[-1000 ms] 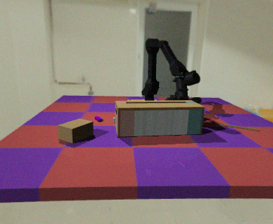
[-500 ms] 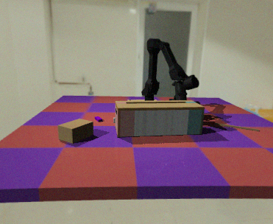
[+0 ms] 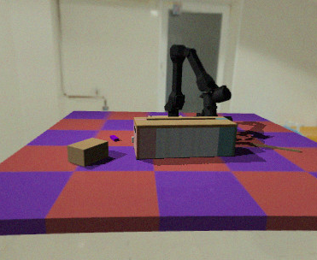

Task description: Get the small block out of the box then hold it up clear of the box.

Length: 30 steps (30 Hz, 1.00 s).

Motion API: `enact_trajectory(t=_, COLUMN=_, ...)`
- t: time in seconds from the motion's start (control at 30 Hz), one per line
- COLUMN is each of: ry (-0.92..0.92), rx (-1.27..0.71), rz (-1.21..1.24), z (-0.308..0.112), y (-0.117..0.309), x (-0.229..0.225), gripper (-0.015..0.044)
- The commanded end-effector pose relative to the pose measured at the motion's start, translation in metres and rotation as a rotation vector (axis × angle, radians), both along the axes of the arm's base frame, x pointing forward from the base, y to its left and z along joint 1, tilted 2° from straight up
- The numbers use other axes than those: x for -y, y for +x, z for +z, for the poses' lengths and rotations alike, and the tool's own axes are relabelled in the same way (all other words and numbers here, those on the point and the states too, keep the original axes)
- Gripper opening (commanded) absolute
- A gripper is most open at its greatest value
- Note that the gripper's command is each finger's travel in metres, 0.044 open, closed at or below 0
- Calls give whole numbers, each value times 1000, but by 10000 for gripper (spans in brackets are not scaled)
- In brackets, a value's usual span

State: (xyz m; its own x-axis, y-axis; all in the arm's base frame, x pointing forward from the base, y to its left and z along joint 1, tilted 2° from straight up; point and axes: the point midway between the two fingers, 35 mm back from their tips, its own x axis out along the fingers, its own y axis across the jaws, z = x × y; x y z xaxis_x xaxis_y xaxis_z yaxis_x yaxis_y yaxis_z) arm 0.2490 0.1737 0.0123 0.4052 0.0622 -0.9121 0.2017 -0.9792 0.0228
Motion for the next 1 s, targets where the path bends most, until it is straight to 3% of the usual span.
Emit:
enact_trajectory(t=0.0, ry=9, rx=4, rz=3, z=27, y=1, x=-3, gripper=0)
enact_trajectory(t=0.13, ry=10, rx=4, rz=2, z=51, y=-1, x=-2, gripper=0)
enact_trajectory(t=0.33, ry=12, rx=4, rz=15, z=56, y=-1, x=-2, gripper=0)
enact_trajectory(t=0.97, ry=36, rx=64, rz=407, z=146, y=-37, x=13, gripper=0)
